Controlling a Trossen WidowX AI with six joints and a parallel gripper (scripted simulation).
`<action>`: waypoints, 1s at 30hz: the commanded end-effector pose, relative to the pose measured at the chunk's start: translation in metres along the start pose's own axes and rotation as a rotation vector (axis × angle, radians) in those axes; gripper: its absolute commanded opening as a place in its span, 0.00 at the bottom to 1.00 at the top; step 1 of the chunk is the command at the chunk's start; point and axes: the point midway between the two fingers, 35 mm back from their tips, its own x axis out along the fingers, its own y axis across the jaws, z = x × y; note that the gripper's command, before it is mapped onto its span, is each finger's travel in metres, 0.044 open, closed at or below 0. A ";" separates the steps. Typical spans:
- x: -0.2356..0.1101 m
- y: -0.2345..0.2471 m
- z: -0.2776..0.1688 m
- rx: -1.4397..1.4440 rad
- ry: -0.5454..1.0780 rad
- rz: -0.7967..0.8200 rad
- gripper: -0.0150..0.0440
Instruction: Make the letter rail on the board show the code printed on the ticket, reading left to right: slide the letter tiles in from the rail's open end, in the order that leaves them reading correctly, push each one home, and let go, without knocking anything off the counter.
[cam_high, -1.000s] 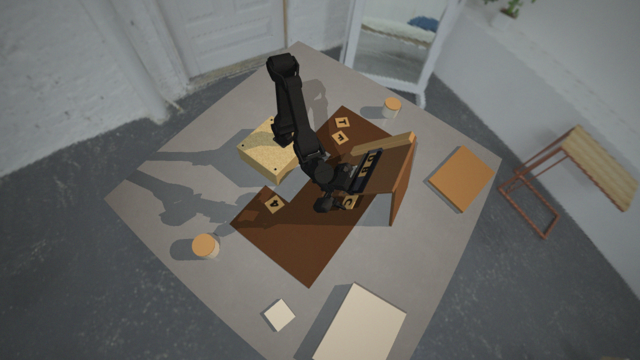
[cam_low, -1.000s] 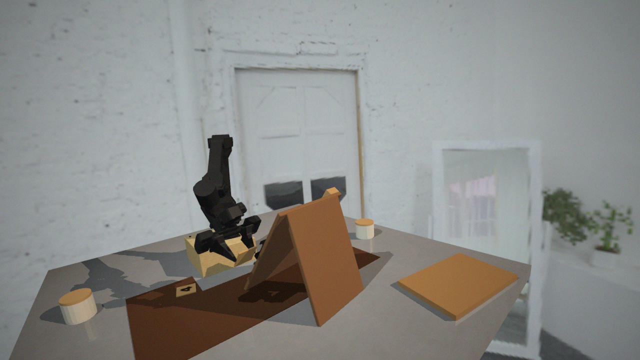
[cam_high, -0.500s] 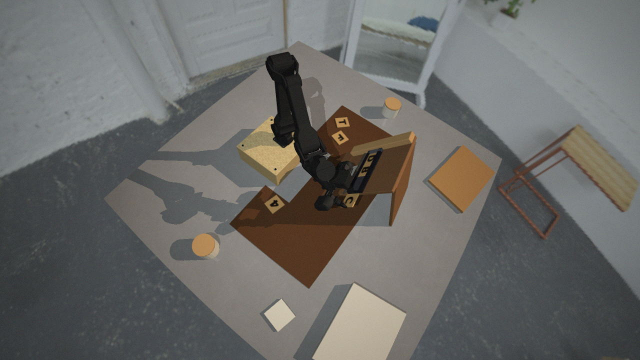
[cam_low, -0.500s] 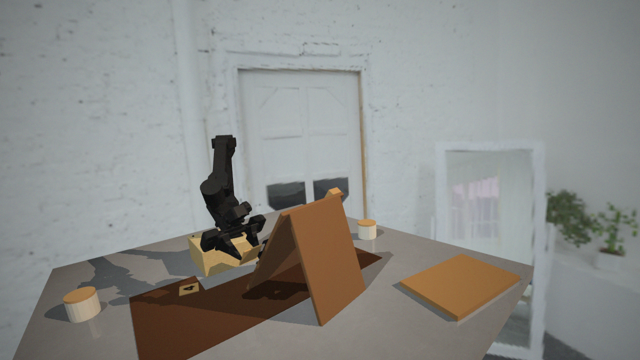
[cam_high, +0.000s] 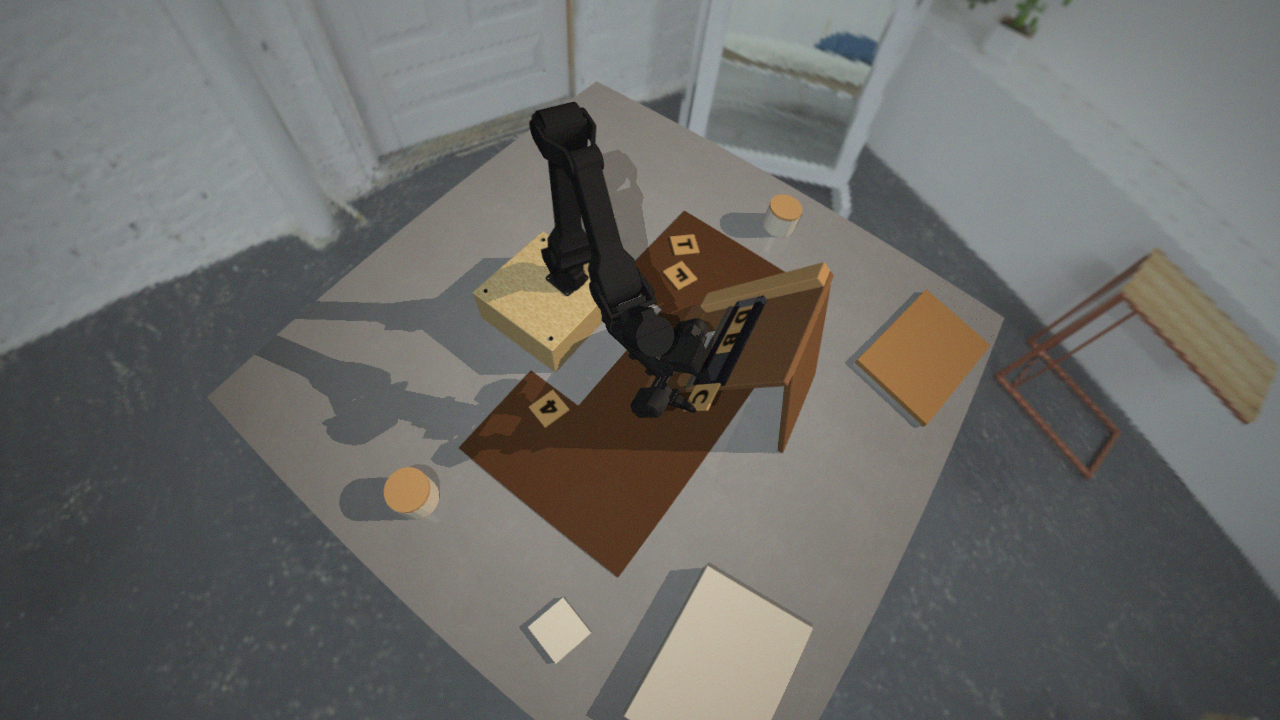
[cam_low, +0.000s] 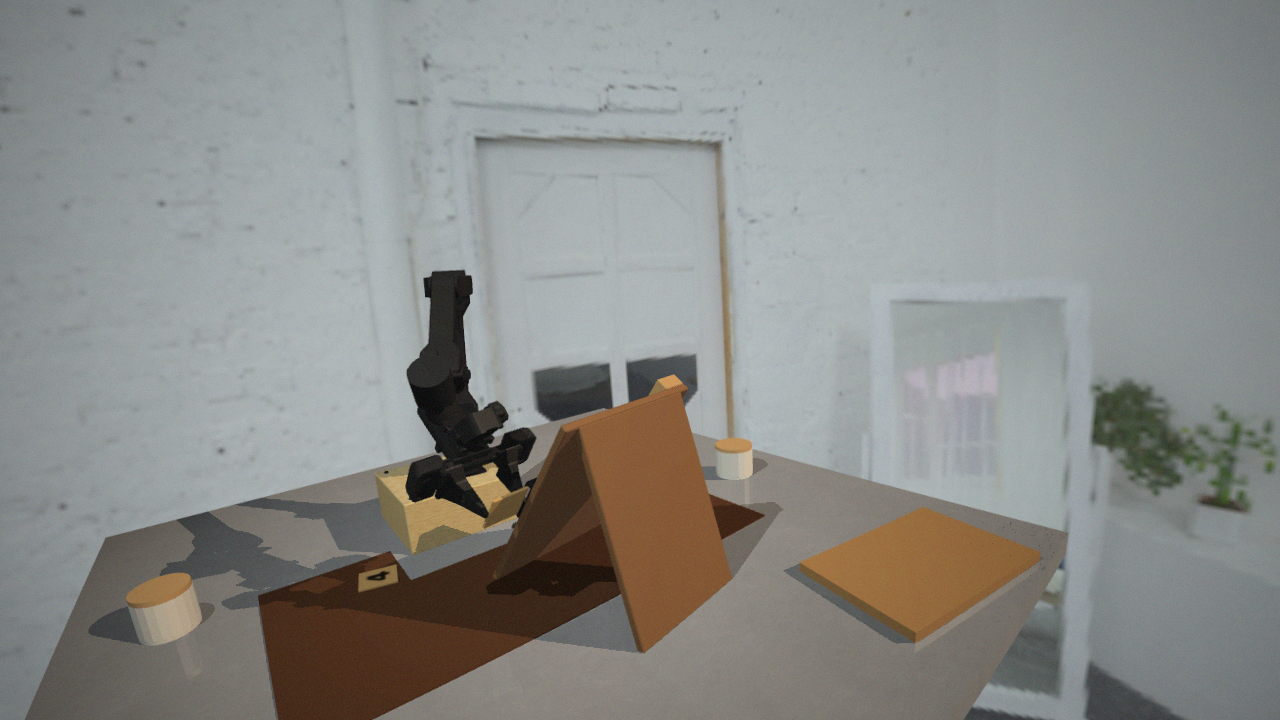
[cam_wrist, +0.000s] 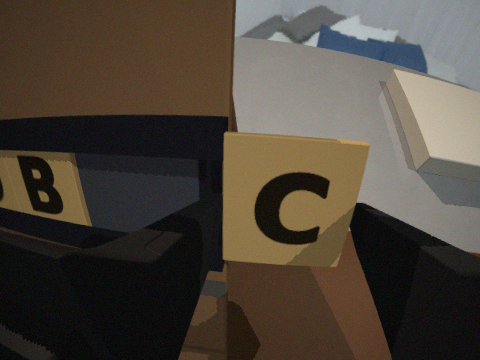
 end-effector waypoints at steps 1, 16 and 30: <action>0.000 0.003 -0.001 0.004 0.002 0.000 0.25; 0.000 0.011 0.000 0.005 0.002 0.001 0.25; 0.000 0.018 0.000 0.005 0.002 0.001 0.25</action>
